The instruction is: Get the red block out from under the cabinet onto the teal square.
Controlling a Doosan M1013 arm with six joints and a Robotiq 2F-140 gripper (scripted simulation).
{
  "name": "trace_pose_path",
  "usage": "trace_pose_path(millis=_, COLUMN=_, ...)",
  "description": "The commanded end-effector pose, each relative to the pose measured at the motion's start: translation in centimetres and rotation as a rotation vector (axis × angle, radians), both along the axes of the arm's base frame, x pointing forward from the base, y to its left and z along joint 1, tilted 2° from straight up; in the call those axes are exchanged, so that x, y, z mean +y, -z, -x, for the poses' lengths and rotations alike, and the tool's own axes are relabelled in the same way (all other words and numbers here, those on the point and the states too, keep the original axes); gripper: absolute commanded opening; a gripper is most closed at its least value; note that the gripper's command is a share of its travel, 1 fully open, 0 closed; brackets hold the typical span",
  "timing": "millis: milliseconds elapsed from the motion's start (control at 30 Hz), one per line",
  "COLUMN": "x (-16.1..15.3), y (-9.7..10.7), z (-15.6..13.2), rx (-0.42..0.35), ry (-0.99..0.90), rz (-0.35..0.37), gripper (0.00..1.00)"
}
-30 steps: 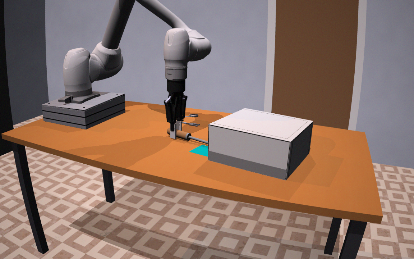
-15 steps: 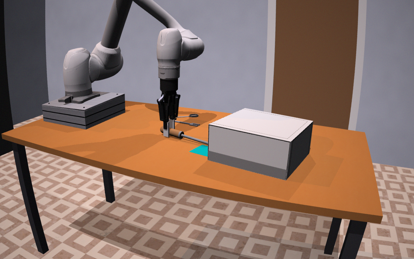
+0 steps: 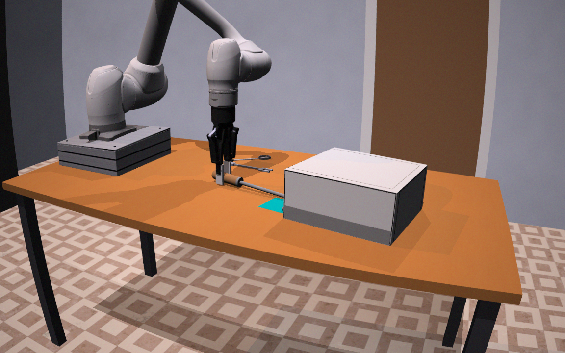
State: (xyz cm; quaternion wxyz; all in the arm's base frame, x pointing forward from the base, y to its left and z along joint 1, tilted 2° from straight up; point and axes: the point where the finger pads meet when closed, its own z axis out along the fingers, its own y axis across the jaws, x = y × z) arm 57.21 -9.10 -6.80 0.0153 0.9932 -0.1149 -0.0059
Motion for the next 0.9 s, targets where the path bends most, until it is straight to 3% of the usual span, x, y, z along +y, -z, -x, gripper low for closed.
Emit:
trace_pose_path(millis=0, x=0.1, y=0.0, z=0.6, rx=0.0, ry=0.0, rz=0.0, gripper=0.0)
trace_pose_path(millis=867, x=0.6, y=0.0, z=2.4, rx=0.0, ry=0.0, rz=0.0, gripper=0.0)
